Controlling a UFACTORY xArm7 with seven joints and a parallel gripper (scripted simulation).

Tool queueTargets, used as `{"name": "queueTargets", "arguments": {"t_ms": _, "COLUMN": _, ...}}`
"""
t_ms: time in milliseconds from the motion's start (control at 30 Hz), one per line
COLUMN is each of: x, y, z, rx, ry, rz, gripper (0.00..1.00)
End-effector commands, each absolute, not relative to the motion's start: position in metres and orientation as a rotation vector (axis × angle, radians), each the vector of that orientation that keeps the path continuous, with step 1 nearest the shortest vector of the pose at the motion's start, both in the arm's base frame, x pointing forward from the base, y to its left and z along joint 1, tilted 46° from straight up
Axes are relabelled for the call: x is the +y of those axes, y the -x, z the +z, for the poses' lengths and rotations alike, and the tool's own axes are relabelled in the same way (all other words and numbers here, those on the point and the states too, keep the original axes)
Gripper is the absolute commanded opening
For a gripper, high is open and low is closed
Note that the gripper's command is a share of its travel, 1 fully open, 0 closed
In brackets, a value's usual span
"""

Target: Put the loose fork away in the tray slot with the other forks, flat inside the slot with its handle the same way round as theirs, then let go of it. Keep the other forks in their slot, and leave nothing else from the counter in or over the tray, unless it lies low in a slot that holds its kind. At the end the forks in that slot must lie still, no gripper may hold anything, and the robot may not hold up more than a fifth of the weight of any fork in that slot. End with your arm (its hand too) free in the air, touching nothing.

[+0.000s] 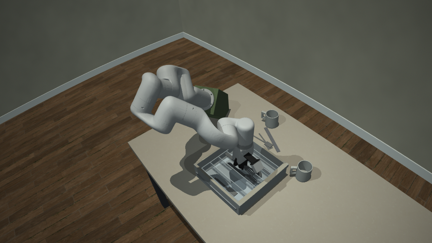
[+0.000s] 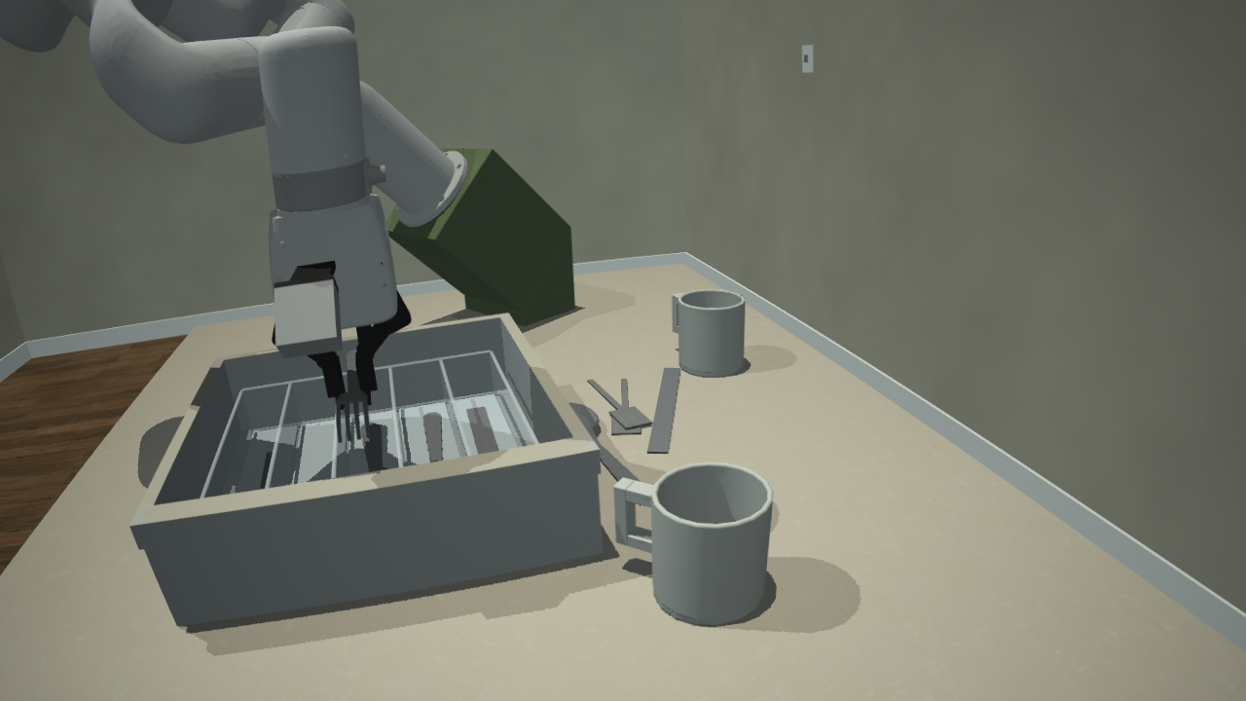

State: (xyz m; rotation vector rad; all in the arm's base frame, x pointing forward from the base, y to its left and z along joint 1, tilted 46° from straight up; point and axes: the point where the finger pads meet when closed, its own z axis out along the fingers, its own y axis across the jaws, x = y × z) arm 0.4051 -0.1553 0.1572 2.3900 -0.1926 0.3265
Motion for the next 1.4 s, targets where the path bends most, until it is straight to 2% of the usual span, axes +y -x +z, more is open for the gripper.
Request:
{"name": "queueTargets", "arguments": {"t_ms": 0, "x": -0.163, "y": -0.412, "z": 0.147, "rx": -0.189, "ry": -2.391, "rz": 0.331, "gripper": 0.03}}
{"name": "queueTargets", "arguments": {"t_ms": 1367, "x": -0.196, "y": -0.424, "z": 0.113, "rx": -0.189, "ry": -2.391, "rz": 0.331, "gripper": 0.03}}
